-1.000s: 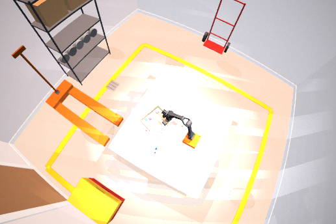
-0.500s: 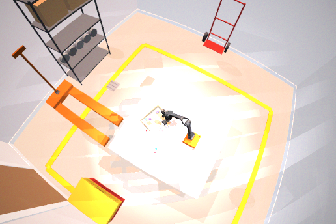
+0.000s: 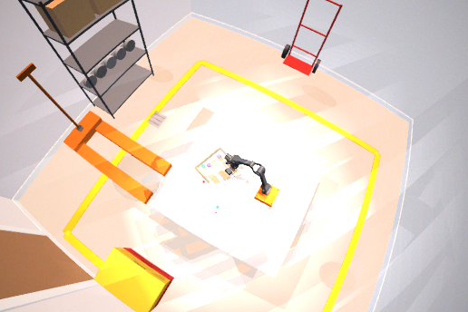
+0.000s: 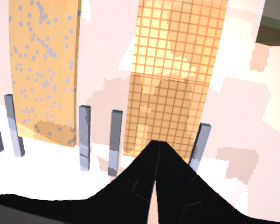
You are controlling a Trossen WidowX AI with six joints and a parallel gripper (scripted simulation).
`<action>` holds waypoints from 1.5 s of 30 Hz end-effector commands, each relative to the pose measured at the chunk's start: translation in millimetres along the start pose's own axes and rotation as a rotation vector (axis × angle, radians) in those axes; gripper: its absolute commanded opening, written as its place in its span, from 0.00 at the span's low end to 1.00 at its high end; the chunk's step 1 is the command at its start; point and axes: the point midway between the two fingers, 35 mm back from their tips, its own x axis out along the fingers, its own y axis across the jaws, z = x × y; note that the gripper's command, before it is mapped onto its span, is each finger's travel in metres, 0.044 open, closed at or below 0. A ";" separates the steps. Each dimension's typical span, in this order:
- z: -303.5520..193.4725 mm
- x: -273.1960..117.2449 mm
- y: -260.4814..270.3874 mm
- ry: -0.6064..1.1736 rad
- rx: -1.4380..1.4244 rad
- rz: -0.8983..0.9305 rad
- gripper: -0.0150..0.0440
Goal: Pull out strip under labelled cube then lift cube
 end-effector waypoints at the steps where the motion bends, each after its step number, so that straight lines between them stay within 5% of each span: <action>1: -3.8 10.4 -1.5 0.012 0.004 -0.004 0.25; 45: -6.4 35.1 -4.1 0.013 0.004 -0.005 0.25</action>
